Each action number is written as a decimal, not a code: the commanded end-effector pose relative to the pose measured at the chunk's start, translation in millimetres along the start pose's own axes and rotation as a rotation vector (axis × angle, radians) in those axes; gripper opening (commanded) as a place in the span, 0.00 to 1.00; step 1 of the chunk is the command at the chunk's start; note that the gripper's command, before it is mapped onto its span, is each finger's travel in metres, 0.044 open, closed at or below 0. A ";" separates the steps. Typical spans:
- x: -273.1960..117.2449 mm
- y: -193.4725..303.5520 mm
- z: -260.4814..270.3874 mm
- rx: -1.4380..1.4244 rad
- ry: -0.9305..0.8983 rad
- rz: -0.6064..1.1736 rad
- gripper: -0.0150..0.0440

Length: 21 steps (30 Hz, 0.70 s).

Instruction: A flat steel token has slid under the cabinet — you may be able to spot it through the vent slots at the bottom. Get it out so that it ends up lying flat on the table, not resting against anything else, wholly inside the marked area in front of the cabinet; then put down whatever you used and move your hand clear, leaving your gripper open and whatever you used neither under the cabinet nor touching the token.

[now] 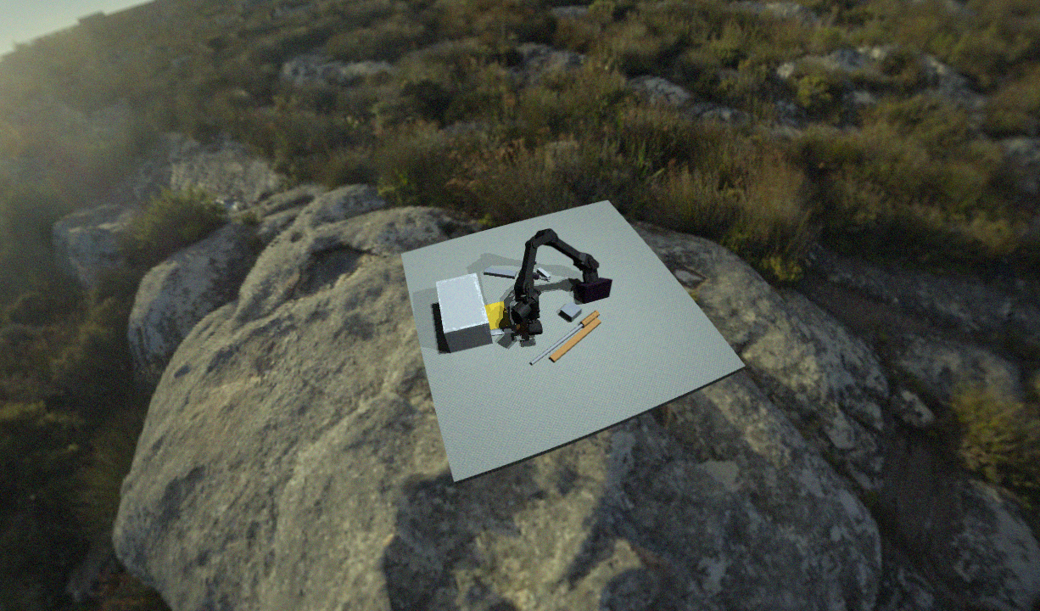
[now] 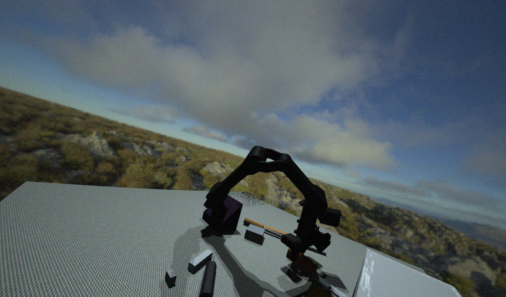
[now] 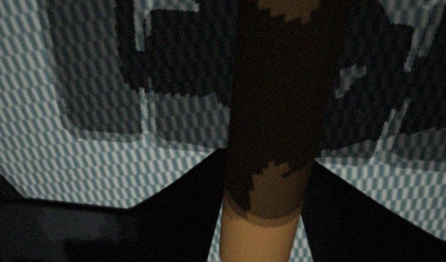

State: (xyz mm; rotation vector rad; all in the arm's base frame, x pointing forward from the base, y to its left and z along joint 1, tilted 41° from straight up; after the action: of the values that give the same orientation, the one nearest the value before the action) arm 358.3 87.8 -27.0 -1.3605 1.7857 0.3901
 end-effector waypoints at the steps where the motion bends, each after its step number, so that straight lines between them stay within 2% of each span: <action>1: -0.1 -7.6 1.1 0.001 -0.004 0.001 0.25; 21: -0.5 -28.3 3.9 0.002 -0.004 -0.001 0.25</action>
State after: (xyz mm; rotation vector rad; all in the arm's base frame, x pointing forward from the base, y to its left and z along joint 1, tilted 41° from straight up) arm 379.7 82.1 -23.5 -1.3602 1.7853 0.3888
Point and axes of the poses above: the point midway between the two fingers, 35 mm back from their tips, its own x axis out along the fingers, its own z axis across the jaws, y = z × x, the point moved 8 cm from there along -x, back along the fingers, and after that the axes turned 8 degrees about x, right-handed, at the moved point
